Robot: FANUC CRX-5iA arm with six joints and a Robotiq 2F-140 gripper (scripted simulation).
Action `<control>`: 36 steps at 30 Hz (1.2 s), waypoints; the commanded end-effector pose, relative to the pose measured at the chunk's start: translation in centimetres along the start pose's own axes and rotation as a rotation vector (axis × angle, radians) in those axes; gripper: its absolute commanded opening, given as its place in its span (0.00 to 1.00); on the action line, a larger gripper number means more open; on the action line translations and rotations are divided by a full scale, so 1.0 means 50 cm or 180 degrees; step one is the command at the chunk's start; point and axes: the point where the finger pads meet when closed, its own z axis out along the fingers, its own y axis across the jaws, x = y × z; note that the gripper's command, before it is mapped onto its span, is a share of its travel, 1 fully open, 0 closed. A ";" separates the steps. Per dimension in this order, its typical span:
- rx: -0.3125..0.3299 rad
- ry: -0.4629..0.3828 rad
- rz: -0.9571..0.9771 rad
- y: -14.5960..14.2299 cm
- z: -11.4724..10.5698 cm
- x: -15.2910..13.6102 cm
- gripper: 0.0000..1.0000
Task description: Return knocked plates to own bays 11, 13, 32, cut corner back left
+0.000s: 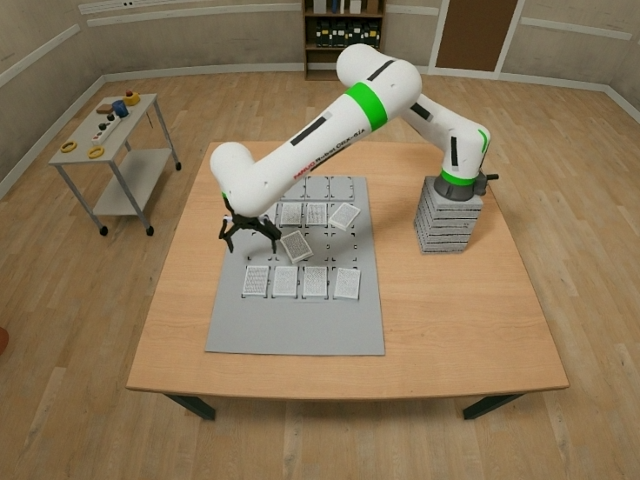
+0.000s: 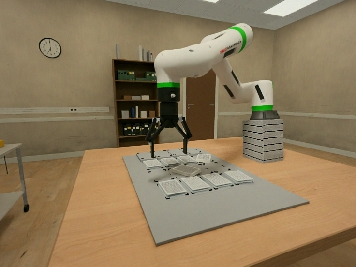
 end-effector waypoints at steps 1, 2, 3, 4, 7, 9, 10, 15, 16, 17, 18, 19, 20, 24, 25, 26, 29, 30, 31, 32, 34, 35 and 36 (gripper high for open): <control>0.0009 -0.0002 -0.0001 -0.002 -0.004 -0.001 1.00; 0.0009 -0.0002 -0.0001 -0.002 -0.004 -0.001 1.00; 0.0009 -0.0002 -0.0001 -0.002 -0.004 -0.001 1.00; 0.0009 -0.0002 -0.0001 -0.002 -0.004 -0.001 1.00; 0.0009 -0.0002 -0.0001 -0.002 -0.004 -0.001 1.00; 0.0009 -0.0002 -0.0001 -0.002 -0.004 -0.001 1.00; 0.0009 -0.0002 -0.0001 -0.002 -0.004 -0.001 1.00; 0.0009 -0.0002 -0.0001 -0.002 -0.004 -0.001 1.00; 0.0009 -0.0002 -0.0001 -0.002 -0.004 -0.001 1.00; 0.0009 -0.0002 -0.0001 -0.002 -0.004 -0.001 1.00; 0.0009 -0.0002 -0.0001 -0.002 -0.004 -0.001 1.00; 0.0009 -0.0002 -0.0001 -0.002 -0.004 -0.001 1.00; 0.0009 -0.0002 -0.0001 -0.002 -0.004 -0.001 1.00; 0.0009 -0.0003 0.0212 0.013 0.000 -0.003 0.70; 0.0009 -0.0003 0.0318 0.021 0.002 -0.004 0.70; 0.0009 -0.0003 0.0424 0.028 0.004 -0.006 0.70; 0.0009 -0.0003 0.0459 0.044 0.007 -0.008 0.70; 0.0009 -0.0003 0.0459 0.044 0.007 -0.008 0.70; 0.0009 -0.0003 0.0459 0.052 0.009 -0.009 0.70; 0.0008 -0.0003 0.0459 0.059 0.011 -0.010 0.70; 0.0008 -0.0003 0.0459 0.075 0.015 -0.013 0.70; 0.0008 -0.0003 0.0459 0.082 0.016 -0.014 0.70; 0.0008 -0.0003 0.0459 0.090 0.018 -0.015 0.70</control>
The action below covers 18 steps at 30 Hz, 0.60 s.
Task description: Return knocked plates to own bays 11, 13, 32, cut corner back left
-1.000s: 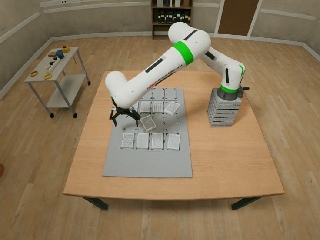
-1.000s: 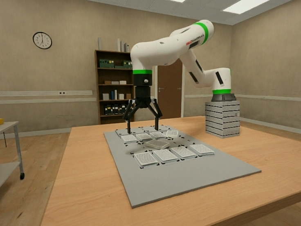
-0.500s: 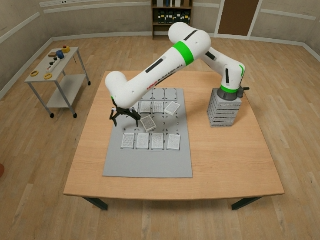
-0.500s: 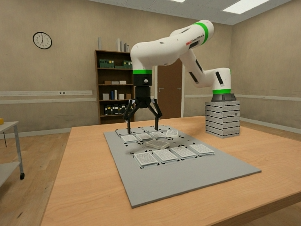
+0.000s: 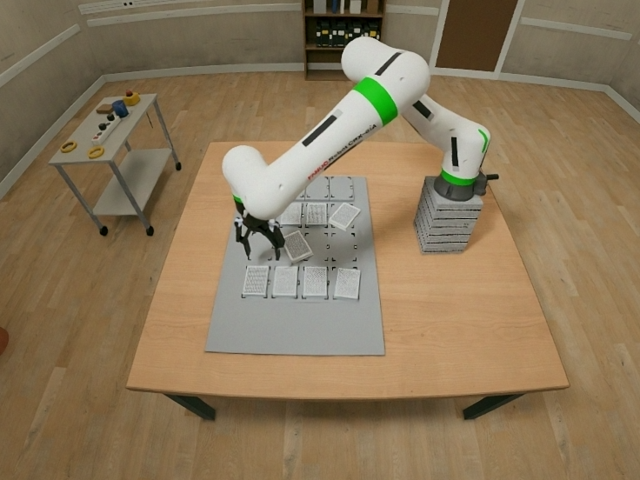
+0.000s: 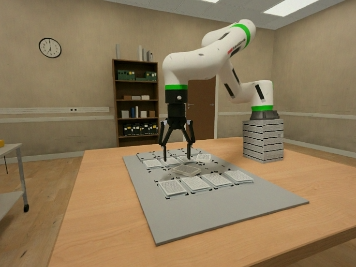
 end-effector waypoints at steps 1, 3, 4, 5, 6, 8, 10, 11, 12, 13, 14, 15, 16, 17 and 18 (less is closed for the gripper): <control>0.0022 -0.0004 0.0005 0.032 0.004 -0.002 0.70; 0.0022 -0.0004 0.0005 0.047 0.008 -0.002 0.70; 0.0022 -0.0004 0.0005 0.055 0.010 -0.002 0.70; 0.0022 -0.0004 0.0005 0.063 0.012 -0.002 0.70; 0.0022 -0.0004 0.0005 0.070 0.014 -0.002 0.70; 0.0022 -0.0004 0.0005 0.086 0.017 -0.002 0.70; 0.0022 -0.0004 0.0005 0.094 0.019 -0.002 0.70; 0.0022 -0.0004 0.0005 0.094 0.019 -0.002 0.70; 0.0022 -0.0005 0.0005 0.102 0.021 -0.003 0.70; 0.0022 -0.0005 0.0005 0.109 0.023 -0.003 0.70; 0.0022 -0.0005 0.0005 0.117 0.025 -0.003 0.70; 0.0022 -0.0005 0.0005 0.125 0.027 -0.003 0.70; 0.0021 -0.0005 0.0005 0.133 0.028 -0.003 0.70; 0.0021 -0.0005 0.0005 0.141 0.030 -0.003 0.70; 0.0021 -0.0005 0.0005 0.148 0.032 -0.003 0.70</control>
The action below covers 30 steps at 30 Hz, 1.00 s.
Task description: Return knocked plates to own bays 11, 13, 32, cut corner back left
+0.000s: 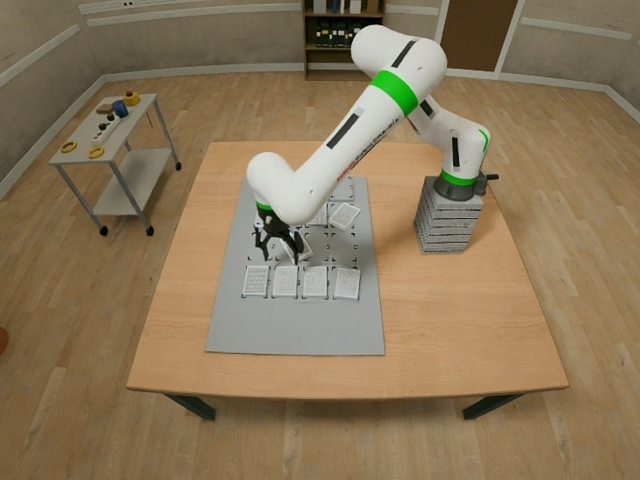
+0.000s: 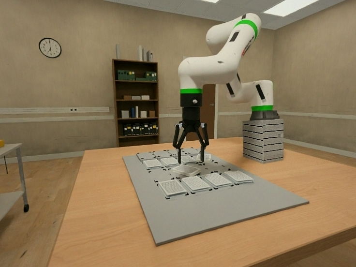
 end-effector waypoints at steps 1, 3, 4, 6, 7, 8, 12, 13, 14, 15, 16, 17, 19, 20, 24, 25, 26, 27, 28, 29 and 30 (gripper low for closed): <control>0.0013 -0.0005 0.0000 0.031 0.005 -0.002 0.70; 0.0013 -0.0005 0.0000 0.047 0.008 -0.002 0.70; 0.0013 -0.0005 0.0000 0.054 0.010 -0.002 0.70; 0.0013 -0.0005 0.0000 0.070 0.014 -0.002 0.70; 0.0013 -0.0005 0.0000 0.078 0.016 -0.002 0.70; 0.0013 -0.0005 0.0000 0.086 0.017 -0.003 0.70; 0.0013 -0.0005 0.0000 0.101 0.021 -0.003 0.70; 0.0013 -0.0005 0.0000 0.109 0.023 -0.003 0.70; 0.0013 -0.0005 0.0000 0.117 0.025 -0.003 0.70; 0.0013 -0.0005 0.0000 0.125 0.027 -0.003 0.70; 0.0013 -0.0005 0.0000 0.132 0.028 -0.003 0.70; 0.0013 -0.0005 0.0000 0.140 0.030 -0.003 0.70; 0.0012 -0.0005 0.0000 0.156 0.034 -0.003 0.70; 0.0012 -0.0005 0.0000 0.164 0.036 -0.004 0.70; 0.0012 -0.0005 0.0000 0.195 0.043 -0.004 0.70; 0.0012 -0.0005 0.0000 0.203 0.045 -0.004 0.70; 0.0012 -0.0005 0.0000 0.203 0.045 -0.004 0.70; 0.0012 -0.0005 0.0000 0.203 0.045 -0.004 0.70; 0.0012 -0.0005 0.0000 0.211 0.047 -0.004 0.70; 0.0012 -0.0005 0.0000 0.218 0.049 -0.004 0.70; 0.0012 -0.0005 0.0000 0.226 0.050 -0.004 0.70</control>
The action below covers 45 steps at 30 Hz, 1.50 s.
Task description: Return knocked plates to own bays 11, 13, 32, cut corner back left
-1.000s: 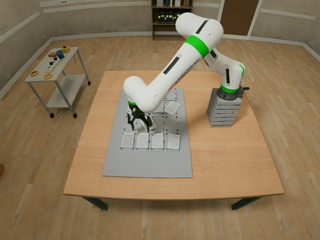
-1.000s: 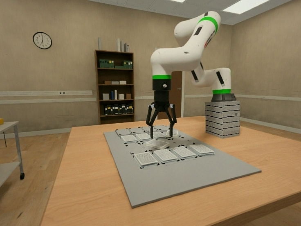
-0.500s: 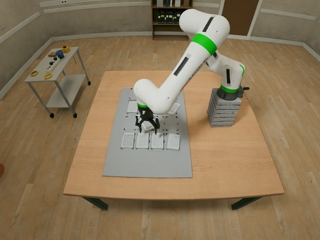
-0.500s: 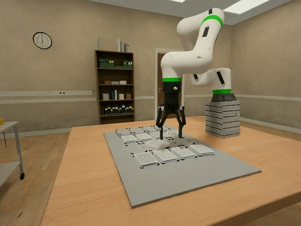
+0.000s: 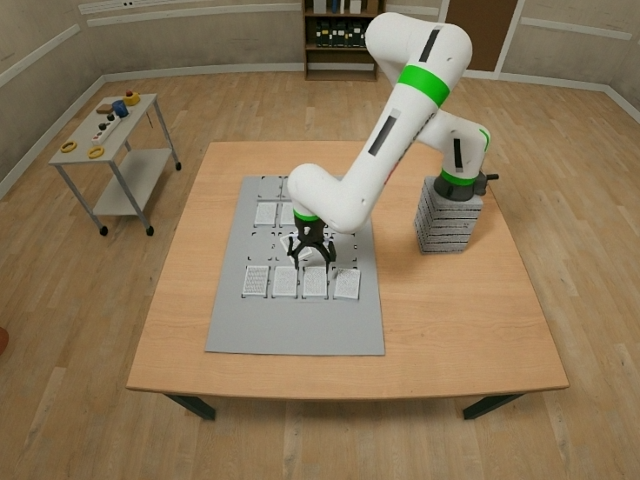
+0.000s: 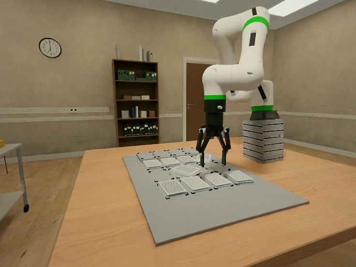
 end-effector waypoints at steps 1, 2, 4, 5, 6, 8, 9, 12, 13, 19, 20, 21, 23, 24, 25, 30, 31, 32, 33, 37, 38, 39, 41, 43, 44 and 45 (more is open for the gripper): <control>0.0009 -0.0004 0.0000 0.026 0.004 -0.002 0.70; 0.0009 -0.0004 0.0000 0.034 0.006 -0.002 0.70; 0.0009 -0.0004 0.0000 0.049 0.010 -0.002 0.70; 0.0009 -0.0004 0.0000 0.057 0.011 -0.002 0.70; 0.0009 -0.0004 0.0000 0.065 0.013 -0.002 0.70; 0.0009 -0.0004 0.0000 0.081 0.017 -0.003 0.70; 0.0009 -0.0004 0.0000 0.088 0.019 -0.003 0.70; 0.0009 -0.0004 0.0000 0.112 0.024 -0.003 0.70; 0.0009 -0.0004 0.0000 0.112 0.024 -0.003 0.70; 0.0009 -0.0004 0.0000 0.151 0.033 -0.004 0.70; 0.0009 -0.0004 0.0000 0.159 0.035 -0.004 0.70; 0.0008 -0.0004 0.0000 0.167 0.037 -0.004 0.70; 0.0008 -0.0004 0.0000 0.182 0.041 -0.004 0.70; 0.0008 -0.0004 0.0000 0.190 0.042 -0.004 0.70; 0.0008 -0.0004 0.0000 0.198 0.044 -0.004 0.70; 0.0008 -0.0004 0.0000 0.229 0.052 -0.004 0.70; 0.0008 -0.0004 0.0000 0.229 0.052 -0.004 0.70; 0.0008 -0.0004 0.0000 0.237 0.053 -0.005 0.70; 0.0008 -0.0004 0.0000 0.245 0.055 -0.005 0.70; 0.0008 -0.0004 0.0000 0.253 0.057 -0.005 0.70; 0.0008 -0.0004 0.0000 0.253 0.057 -0.005 0.70; 0.0008 -0.0004 0.0000 0.253 0.057 -0.005 0.70; 0.0008 -0.0004 0.0000 0.253 0.057 -0.005 0.70; 0.0008 -0.0004 0.0000 0.253 0.060 -0.005 0.70; 0.0008 -0.0004 0.0000 0.253 0.062 -0.005 0.70; 0.0008 -0.0004 0.0000 0.253 0.065 -0.005 0.70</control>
